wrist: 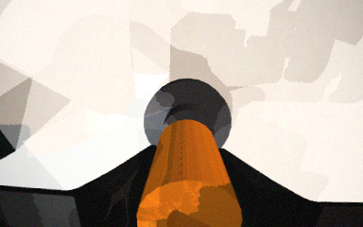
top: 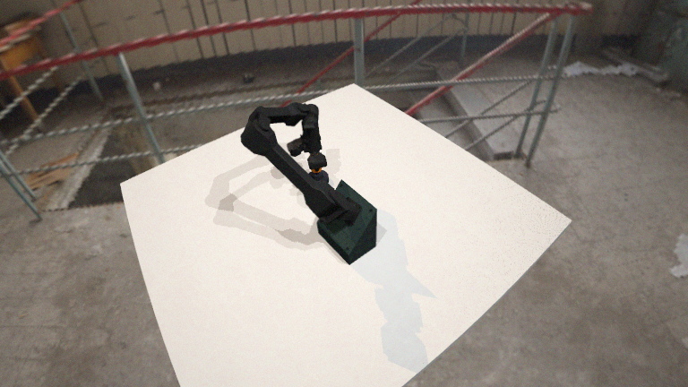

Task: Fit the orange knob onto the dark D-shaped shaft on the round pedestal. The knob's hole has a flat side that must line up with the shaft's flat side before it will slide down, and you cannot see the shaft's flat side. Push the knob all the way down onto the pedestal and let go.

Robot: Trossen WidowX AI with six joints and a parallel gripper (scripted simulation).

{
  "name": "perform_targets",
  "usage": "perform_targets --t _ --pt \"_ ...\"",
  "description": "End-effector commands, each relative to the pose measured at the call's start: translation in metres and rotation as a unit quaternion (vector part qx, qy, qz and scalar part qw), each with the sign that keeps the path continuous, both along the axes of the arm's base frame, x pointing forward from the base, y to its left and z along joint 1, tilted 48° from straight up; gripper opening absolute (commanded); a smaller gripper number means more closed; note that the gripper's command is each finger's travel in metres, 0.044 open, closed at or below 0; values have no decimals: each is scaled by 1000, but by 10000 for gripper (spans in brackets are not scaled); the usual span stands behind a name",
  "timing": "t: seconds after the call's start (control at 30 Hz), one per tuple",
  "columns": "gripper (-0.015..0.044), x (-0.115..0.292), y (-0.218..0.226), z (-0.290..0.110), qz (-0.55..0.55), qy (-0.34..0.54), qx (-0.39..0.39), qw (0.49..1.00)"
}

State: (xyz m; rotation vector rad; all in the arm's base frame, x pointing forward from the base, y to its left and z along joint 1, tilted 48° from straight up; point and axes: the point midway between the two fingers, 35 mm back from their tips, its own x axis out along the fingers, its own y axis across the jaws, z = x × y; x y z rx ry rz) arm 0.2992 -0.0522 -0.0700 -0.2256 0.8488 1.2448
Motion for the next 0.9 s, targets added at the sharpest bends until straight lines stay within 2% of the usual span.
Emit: perform_targets --t 0.0,0.5,0.73,0.87 --pt "0 0 0 0 -1 0 1 1000" --pt "0 2 -4 2 -1 0 1 1000" --pt "0 3 -4 1 65 -73 -6 995" --pt "0 2 -3 0 69 -77 -6 995"
